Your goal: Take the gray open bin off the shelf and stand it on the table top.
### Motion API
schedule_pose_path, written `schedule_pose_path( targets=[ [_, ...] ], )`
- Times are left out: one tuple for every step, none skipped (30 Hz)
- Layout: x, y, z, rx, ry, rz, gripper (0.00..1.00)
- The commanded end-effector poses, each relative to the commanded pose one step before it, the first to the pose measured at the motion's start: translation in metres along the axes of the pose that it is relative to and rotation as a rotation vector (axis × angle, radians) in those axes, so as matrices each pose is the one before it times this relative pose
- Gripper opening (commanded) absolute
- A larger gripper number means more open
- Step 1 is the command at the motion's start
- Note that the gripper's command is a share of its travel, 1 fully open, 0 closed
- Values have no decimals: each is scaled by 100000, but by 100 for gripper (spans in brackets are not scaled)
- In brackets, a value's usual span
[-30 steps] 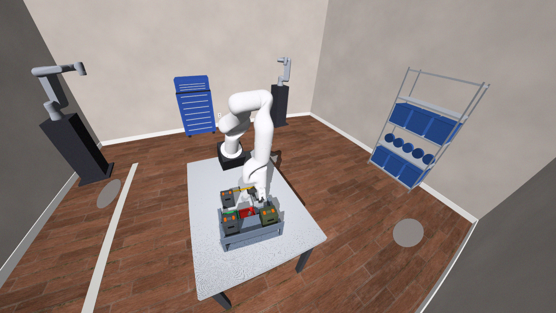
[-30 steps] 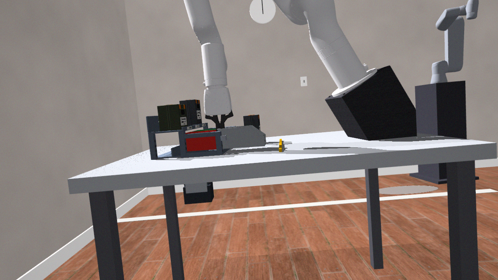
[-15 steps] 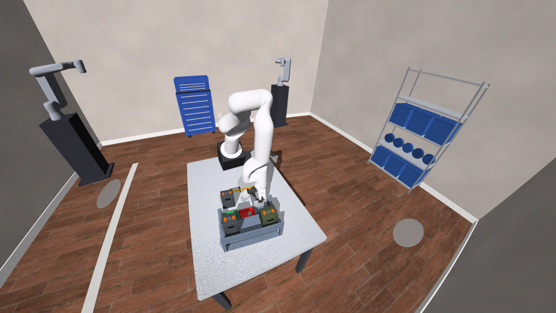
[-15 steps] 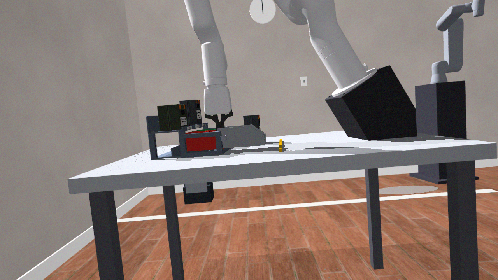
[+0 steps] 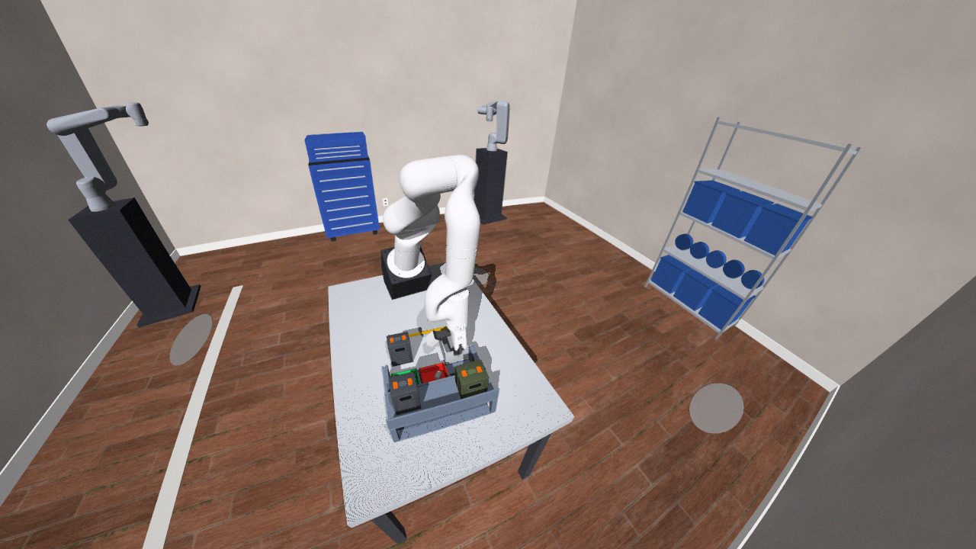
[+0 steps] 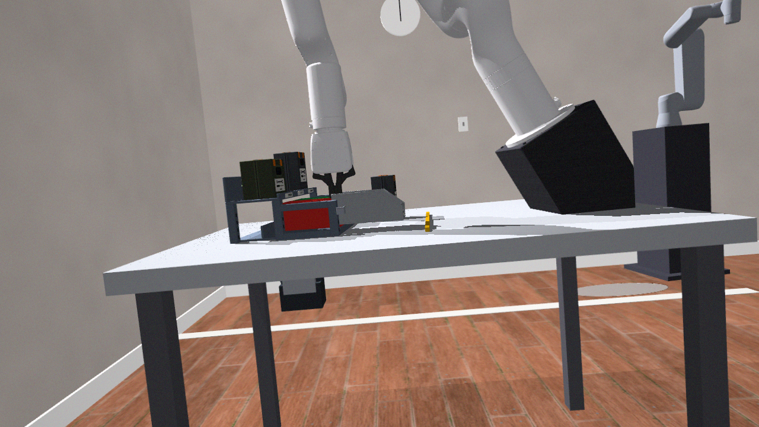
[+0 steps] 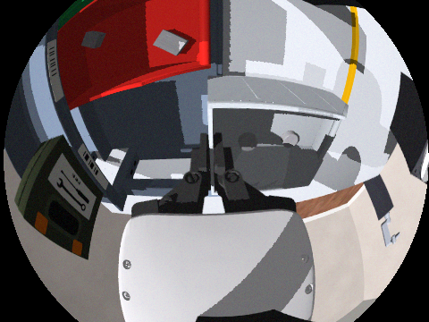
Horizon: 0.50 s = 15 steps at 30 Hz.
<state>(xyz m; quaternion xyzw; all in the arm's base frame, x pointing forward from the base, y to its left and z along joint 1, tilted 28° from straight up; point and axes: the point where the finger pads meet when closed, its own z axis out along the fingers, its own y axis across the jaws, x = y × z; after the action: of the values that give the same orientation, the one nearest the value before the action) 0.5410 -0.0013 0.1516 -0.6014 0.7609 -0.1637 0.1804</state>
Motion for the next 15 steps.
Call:
schedule_pose_path(
  targets=[
    [-15, -61, 33, 110, -27, 3, 0],
    [0, -1, 19, 2, 0, 0, 0],
    [0, 0, 0, 0, 0, 0, 0],
    [0, 0, 0, 0, 0, 0, 0],
    [0, 0, 0, 0, 0, 0, 0],
    [0, 0, 0, 0, 0, 0, 0],
    [0, 0, 0, 0, 0, 0, 0],
    [0, 0, 0, 0, 0, 0, 0],
    [0, 0, 0, 0, 0, 0, 0],
    [0, 0, 0, 0, 0, 0, 0],
    [0, 0, 0, 0, 0, 0, 0],
    [0, 0, 0, 0, 0, 0, 0],
    [0, 0, 0, 0, 0, 0, 0],
    [0, 0, 0, 0, 0, 0, 0],
    [0, 200, 0, 1, 0, 0, 0]
  ],
)
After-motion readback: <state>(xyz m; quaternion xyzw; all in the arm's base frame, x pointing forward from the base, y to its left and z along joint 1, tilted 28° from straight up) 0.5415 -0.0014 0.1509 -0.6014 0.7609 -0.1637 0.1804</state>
